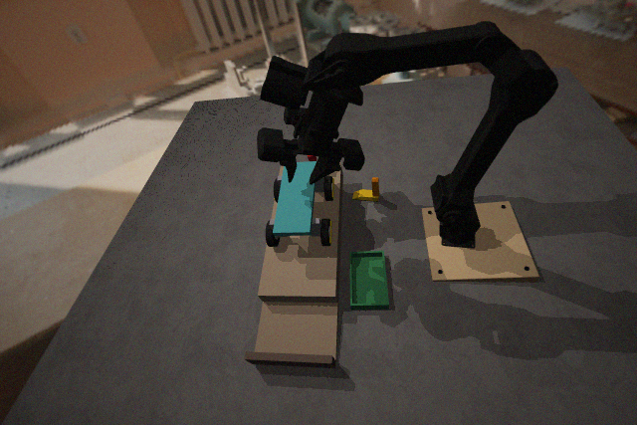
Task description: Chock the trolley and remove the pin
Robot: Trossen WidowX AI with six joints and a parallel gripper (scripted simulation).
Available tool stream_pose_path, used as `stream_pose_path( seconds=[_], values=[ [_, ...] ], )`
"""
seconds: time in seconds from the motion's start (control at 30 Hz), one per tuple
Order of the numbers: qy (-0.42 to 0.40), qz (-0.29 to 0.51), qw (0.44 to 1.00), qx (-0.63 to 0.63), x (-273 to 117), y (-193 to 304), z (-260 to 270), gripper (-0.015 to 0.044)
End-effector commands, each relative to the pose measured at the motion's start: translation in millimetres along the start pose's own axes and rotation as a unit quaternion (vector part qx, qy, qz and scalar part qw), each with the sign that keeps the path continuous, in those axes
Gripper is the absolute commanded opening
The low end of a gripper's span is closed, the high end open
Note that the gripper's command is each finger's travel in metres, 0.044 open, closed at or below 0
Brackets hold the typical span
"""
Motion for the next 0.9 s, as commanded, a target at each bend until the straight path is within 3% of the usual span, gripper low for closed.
stream_pose_path(
  seconds=[0.0,0.37,0.87],
  values=[
    [0.01,-0.012,1.0,0.02,-3.6,-14.9,-10.9,0.019],
    [0.069,-0.078,0.994,0.034,-11.2,-58.0,-52.1,0.019],
    [0.225,-0.013,0.955,0.195,1.0,-80.4,-128.8,0.019]
  ],
)
Point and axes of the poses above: the point midway between the two fingers, 35 mm back from their tips, its own x axis out along the fingers, its own z axis across the jaws, y = z × x, the point moved 8 cm from there along -x, back along the fingers, and after that the axes turned 1 degree about -x, right-handed, at the moved point
